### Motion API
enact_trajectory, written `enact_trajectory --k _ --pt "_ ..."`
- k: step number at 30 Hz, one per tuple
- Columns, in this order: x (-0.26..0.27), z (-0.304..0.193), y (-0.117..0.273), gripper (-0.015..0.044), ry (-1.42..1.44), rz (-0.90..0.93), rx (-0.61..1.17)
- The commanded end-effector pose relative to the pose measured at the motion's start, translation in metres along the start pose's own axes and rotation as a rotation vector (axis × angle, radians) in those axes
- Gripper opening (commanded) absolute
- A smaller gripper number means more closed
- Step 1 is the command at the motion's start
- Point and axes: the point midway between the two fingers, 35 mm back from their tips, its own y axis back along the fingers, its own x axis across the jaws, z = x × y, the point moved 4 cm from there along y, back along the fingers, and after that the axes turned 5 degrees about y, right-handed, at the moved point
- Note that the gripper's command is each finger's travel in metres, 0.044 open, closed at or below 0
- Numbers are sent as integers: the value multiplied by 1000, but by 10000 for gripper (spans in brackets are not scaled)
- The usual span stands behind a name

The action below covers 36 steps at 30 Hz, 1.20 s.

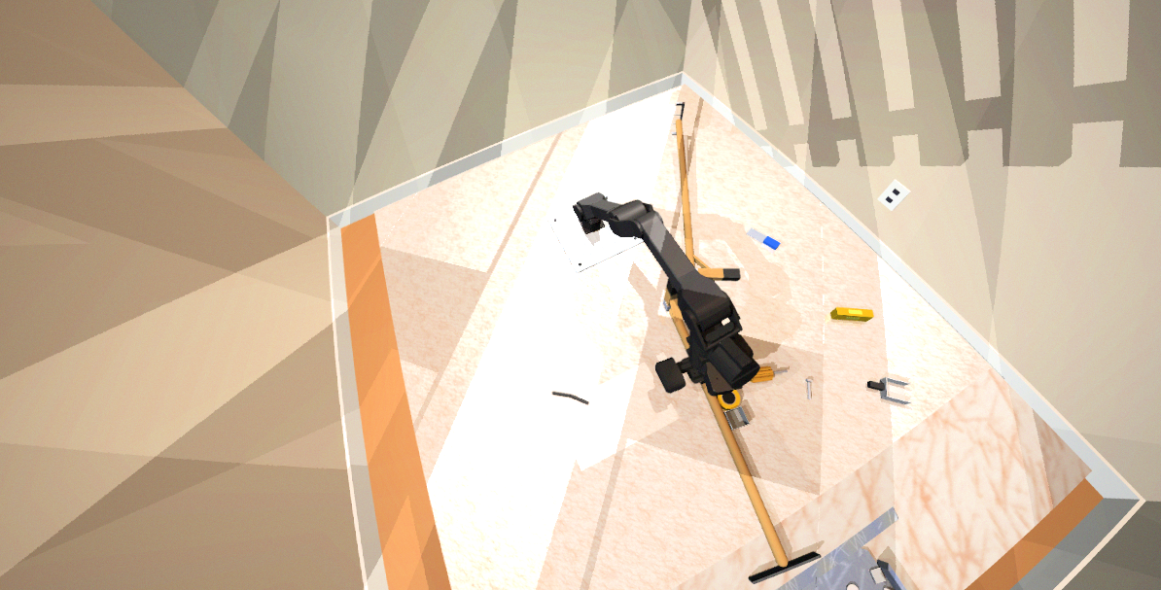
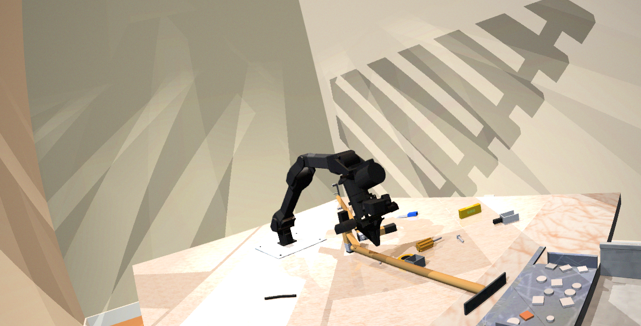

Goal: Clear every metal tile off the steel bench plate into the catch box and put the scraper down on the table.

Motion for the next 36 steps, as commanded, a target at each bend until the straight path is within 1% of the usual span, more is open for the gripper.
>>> enact_trajectory --k 1,35,36 --pt "0 0 0 0 0 0 0" --pt "0 0 0 0 0 0 0" --pt "0 0 1 26 1 -1 -1"
